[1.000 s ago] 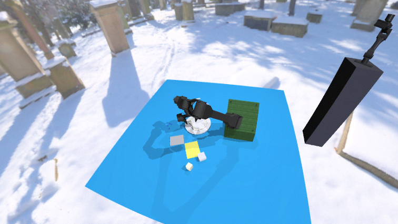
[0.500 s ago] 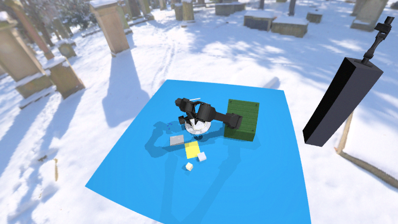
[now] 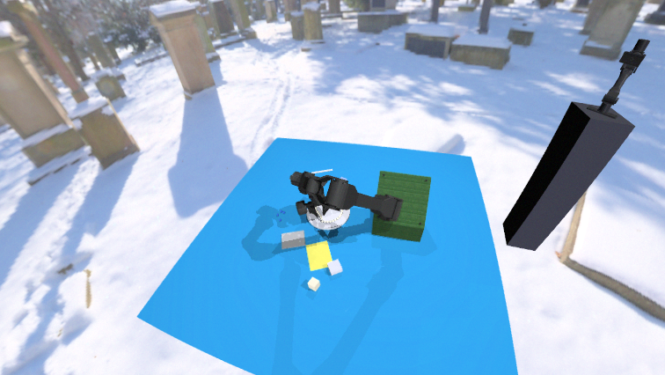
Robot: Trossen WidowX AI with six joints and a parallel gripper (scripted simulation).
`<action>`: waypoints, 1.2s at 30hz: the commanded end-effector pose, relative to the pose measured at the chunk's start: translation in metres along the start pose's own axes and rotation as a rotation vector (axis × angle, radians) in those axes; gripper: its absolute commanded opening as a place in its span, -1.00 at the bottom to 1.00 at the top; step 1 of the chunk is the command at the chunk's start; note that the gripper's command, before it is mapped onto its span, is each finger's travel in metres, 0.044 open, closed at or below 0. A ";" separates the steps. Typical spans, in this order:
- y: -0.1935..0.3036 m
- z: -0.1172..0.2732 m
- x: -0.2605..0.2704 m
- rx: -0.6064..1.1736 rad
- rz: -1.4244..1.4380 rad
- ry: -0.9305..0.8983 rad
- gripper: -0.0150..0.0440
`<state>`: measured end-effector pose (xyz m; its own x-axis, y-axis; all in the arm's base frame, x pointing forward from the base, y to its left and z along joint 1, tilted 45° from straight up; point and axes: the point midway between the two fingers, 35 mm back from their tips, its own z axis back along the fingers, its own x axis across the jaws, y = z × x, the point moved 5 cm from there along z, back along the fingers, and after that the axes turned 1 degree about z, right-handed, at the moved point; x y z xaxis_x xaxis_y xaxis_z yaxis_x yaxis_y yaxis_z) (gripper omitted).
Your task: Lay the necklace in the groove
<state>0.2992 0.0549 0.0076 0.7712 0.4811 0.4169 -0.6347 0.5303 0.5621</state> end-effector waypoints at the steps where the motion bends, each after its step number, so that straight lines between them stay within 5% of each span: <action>1: 0.002 -0.009 -0.003 0.011 -0.012 -0.001 -0.08; 13: 0.003 -0.019 -0.003 0.015 -0.014 -0.002 -0.08; 18: 0.002 -0.017 -0.002 0.008 -0.006 0.001 -0.49; 36: 0.002 -0.017 -0.002 0.008 -0.006 0.001 -0.49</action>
<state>0.2953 0.0671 -0.0046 0.7756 0.4781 0.4121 -0.6288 0.5280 0.5708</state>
